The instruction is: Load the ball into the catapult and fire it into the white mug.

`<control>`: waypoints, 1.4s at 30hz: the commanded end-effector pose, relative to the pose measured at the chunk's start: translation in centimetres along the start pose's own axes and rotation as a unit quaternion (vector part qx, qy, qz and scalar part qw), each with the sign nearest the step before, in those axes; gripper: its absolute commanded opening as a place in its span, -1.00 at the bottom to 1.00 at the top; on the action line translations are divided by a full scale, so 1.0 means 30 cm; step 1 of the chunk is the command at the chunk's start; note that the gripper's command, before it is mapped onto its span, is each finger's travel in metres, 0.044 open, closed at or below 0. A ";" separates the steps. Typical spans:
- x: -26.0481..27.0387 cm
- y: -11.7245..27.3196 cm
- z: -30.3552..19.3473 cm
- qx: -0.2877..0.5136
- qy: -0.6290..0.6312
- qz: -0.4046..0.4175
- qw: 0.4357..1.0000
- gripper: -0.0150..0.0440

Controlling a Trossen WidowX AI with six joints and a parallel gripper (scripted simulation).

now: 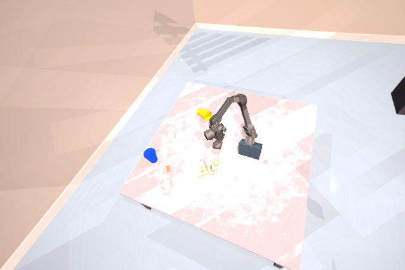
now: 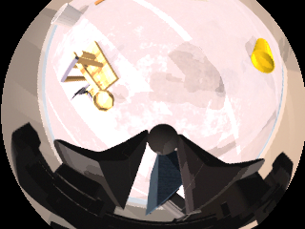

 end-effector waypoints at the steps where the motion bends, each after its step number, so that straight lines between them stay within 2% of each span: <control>1: 0.036 0.002 0.025 0.015 0.034 -0.002 0.999 -0.49; 19: 0.210 -0.026 0.121 0.077 0.171 -0.013 0.982 -0.49; 42: 0.421 -0.126 0.178 0.152 0.317 -0.017 0.936 -0.49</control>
Point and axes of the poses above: the point midway between the two fingers, 35 mm back from their tips, its own y axis back along the fingers, its own x axis across the jaws, z = x × y, the point moved 4 cm from there along y, back along the fingers, and after that the axes turned 12 degrees about y, right-handed, at the moved point
